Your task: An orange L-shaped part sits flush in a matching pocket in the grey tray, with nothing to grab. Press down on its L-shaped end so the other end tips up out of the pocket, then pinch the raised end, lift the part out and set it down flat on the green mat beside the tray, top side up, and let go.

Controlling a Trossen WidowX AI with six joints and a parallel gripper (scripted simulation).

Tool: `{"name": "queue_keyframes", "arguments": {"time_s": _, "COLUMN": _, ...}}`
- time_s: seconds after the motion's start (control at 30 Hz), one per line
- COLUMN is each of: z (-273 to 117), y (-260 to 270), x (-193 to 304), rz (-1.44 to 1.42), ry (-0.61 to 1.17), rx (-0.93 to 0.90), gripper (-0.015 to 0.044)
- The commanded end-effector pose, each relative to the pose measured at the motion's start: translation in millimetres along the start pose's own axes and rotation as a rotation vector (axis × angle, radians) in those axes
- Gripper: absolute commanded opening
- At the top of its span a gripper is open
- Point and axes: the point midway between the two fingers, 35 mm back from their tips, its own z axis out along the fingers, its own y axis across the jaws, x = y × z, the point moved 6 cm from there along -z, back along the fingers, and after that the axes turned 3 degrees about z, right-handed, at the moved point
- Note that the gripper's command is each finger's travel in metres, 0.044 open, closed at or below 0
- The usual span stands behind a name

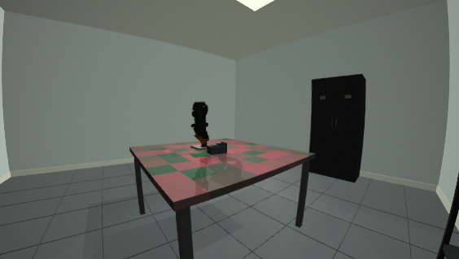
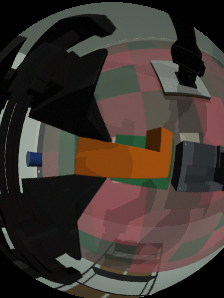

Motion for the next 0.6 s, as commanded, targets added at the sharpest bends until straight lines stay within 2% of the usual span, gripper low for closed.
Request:
{"name": "queue_keyframes", "arguments": {"time_s": 0.0, "z": 1, "y": -1, "x": 0, "rz": -0.011, "ry": 0.001, "rx": -0.001, "gripper": 0.0}}
{"name": "queue_keyframes", "arguments": {"time_s": 0.57, "z": 26, "y": -1, "x": 1, "rz": -0.011, "ry": 0.001, "rx": -0.001, "gripper": 0.0}}
